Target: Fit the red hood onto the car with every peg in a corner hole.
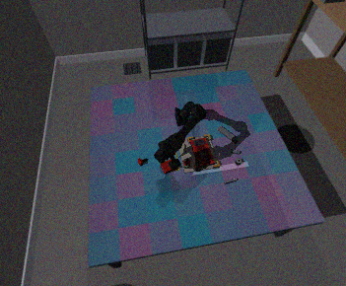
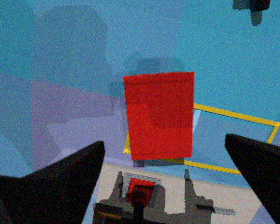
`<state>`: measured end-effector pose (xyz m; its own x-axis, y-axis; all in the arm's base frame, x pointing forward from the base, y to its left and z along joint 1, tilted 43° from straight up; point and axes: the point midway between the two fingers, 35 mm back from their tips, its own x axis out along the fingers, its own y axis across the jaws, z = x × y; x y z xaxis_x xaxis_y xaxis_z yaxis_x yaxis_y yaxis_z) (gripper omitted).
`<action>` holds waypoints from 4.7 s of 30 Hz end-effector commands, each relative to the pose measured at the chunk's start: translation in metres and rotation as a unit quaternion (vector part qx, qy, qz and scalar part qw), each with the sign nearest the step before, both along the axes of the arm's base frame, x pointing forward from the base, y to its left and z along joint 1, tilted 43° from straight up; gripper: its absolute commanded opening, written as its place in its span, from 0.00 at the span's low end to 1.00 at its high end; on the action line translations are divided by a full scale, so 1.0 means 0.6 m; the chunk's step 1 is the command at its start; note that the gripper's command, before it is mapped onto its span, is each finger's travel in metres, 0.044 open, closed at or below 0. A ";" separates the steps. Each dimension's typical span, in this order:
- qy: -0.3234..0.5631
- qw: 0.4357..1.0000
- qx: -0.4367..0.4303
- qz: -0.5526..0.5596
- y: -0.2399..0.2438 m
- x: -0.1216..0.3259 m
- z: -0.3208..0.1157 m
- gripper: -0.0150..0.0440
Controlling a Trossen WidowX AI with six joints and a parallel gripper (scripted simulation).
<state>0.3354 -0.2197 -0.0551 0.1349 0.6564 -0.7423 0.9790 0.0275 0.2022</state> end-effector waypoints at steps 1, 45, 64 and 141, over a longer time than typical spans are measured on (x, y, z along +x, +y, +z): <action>0.001 1.000 0.000 0.002 0.004 -0.001 -0.006 1.00; 0.000 1.000 0.000 0.002 0.038 0.007 -0.044 1.00; 0.000 1.000 0.001 0.002 0.054 0.008 -0.059 1.00; -0.001 1.000 -0.002 0.005 0.035 0.004 -0.038 0.25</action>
<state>0.3382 -0.1889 -0.0872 0.1243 0.6632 -0.7380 0.9801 0.0340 0.1956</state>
